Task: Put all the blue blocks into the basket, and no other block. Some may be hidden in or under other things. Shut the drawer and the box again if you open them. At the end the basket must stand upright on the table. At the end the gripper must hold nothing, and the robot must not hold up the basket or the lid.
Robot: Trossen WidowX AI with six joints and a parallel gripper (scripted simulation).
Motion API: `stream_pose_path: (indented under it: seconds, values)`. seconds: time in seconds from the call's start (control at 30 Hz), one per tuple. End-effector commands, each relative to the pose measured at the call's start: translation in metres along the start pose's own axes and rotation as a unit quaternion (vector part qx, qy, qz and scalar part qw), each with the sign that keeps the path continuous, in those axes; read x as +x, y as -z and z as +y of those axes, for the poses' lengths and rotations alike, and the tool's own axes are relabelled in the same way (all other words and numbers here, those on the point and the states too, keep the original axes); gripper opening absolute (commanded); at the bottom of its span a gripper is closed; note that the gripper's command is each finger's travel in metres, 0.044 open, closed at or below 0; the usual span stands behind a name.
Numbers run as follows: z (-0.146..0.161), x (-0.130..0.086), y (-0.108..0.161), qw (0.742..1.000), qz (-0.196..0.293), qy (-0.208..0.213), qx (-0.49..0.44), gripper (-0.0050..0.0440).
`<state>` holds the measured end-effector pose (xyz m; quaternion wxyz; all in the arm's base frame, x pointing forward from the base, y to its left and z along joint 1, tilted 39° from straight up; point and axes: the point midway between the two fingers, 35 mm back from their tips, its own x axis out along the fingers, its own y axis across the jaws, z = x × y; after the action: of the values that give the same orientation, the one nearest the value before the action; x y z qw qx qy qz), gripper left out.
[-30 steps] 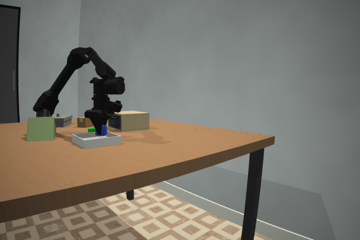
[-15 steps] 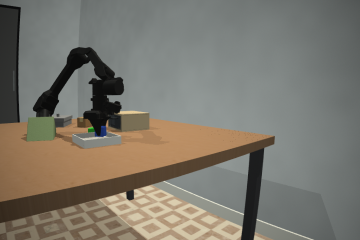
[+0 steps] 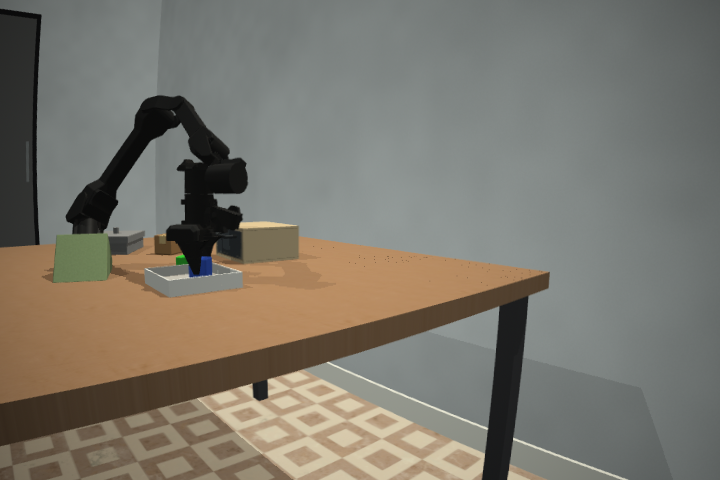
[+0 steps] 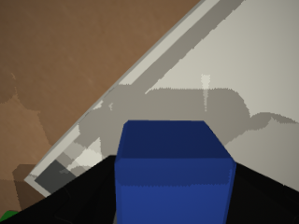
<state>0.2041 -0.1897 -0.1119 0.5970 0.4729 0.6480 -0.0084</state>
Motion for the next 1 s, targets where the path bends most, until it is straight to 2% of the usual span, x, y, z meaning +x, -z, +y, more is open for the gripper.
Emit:
stream_pose_path:
  seconds: [0.0,0.13,0.53,0.6,0.8,0.97]
  values:
    - [0.001,0.001,0.0,1.0,0.001,-0.002,0.001,0.0244]
    - [0.001,0.001,0.0,1.0,0.001,-0.002,0.001,0.0244]
    - [0.0,-0.079,0.0,1.0,0.001,-0.002,0.001,0.0244]
    - [0.0,-0.079,0.0,1.0,0.001,-0.002,0.001,0.0244]
    - [0.0,-0.119,0.0,1.0,0.001,-0.002,0.001,0.0244]
    - [0.0,-0.119,0.0,1.0,0.001,-0.002,0.001,0.0244]
